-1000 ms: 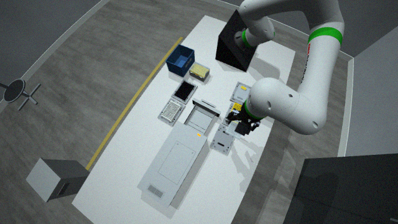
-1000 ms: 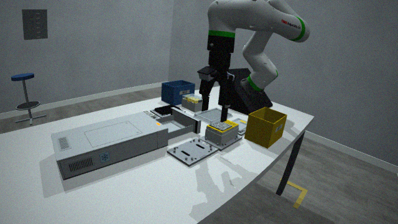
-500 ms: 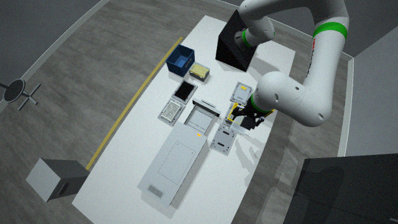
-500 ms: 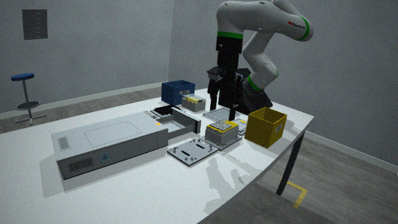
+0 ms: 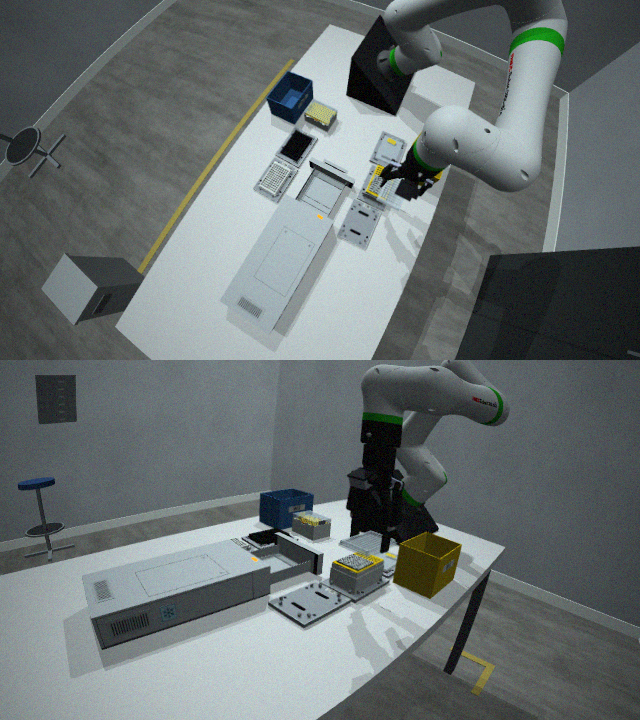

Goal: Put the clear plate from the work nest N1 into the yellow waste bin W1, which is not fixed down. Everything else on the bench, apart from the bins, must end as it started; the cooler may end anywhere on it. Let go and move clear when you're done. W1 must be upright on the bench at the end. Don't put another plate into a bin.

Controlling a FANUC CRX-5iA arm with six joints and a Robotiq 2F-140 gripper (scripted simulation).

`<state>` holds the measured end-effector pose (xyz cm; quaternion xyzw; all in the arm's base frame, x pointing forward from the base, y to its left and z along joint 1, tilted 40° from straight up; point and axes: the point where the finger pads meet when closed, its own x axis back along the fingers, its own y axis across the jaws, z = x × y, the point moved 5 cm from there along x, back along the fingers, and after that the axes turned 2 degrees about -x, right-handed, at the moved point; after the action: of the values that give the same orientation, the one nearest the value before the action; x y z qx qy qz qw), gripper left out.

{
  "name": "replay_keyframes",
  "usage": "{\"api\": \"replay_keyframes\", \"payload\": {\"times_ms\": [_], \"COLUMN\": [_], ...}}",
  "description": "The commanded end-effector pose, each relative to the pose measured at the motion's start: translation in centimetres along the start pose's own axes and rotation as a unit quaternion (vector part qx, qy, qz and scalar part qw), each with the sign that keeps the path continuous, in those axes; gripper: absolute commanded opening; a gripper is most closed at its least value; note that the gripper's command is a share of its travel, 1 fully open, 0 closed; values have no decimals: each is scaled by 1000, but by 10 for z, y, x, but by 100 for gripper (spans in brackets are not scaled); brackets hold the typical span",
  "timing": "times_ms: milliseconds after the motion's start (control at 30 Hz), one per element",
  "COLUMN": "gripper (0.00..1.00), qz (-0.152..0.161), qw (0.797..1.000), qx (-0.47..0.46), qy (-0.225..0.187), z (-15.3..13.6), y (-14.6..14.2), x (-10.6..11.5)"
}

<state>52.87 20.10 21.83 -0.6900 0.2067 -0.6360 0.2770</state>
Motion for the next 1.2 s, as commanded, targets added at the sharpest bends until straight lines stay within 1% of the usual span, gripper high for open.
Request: {"api": "replay_keyframes", "payload": {"times_ms": [0, 133, 200, 700, 767, 1167], "gripper": [10, 10, 10, 10, 10, 10], "qz": [0, 0, 0, 0, 0, 0], "qw": [1000, 1000, 1000, 1000, 1000, 1000], "qx": [0, 0, 0, 0, 0, 0], "qy": [1, 1, 1, 1, 1, 1], "z": [-10, -20, -20, -58, -58, -89], "y": [-4, -7, -7, -19, -19, -29], "x": [1, 1, 1, 1, 1, 1]}}
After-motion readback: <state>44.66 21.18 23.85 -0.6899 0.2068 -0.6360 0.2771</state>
